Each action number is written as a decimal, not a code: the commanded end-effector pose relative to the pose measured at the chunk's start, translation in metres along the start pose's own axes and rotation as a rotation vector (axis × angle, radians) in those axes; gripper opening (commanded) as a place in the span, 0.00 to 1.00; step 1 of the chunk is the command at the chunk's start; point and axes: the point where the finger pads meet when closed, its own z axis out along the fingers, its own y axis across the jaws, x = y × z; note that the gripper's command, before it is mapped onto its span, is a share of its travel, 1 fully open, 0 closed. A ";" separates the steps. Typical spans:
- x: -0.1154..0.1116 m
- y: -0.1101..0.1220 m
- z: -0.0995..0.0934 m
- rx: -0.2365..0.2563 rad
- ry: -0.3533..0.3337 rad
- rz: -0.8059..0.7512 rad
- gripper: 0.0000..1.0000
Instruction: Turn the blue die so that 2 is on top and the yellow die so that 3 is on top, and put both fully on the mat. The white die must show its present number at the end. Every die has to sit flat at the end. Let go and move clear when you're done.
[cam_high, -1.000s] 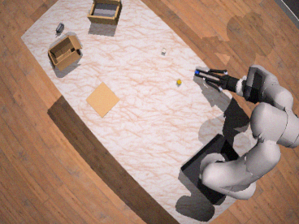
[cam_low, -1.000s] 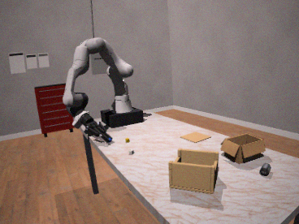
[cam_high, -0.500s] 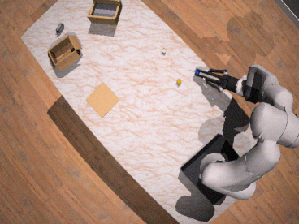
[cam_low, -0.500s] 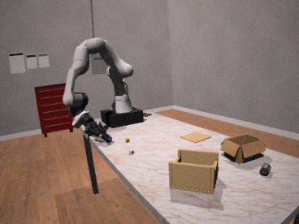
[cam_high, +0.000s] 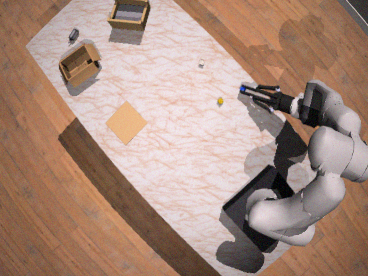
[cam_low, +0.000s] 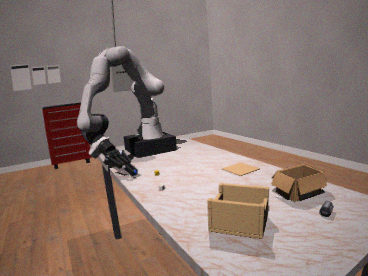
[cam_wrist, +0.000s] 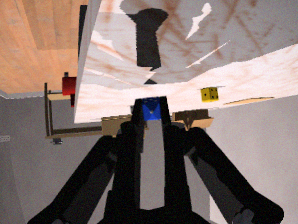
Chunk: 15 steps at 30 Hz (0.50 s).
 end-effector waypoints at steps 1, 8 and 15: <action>0.001 -0.001 0.000 0.003 0.002 -0.004 0.18; 0.001 -0.001 0.000 0.003 0.002 -0.004 0.18; 0.003 -0.001 0.001 0.003 0.002 -0.004 0.18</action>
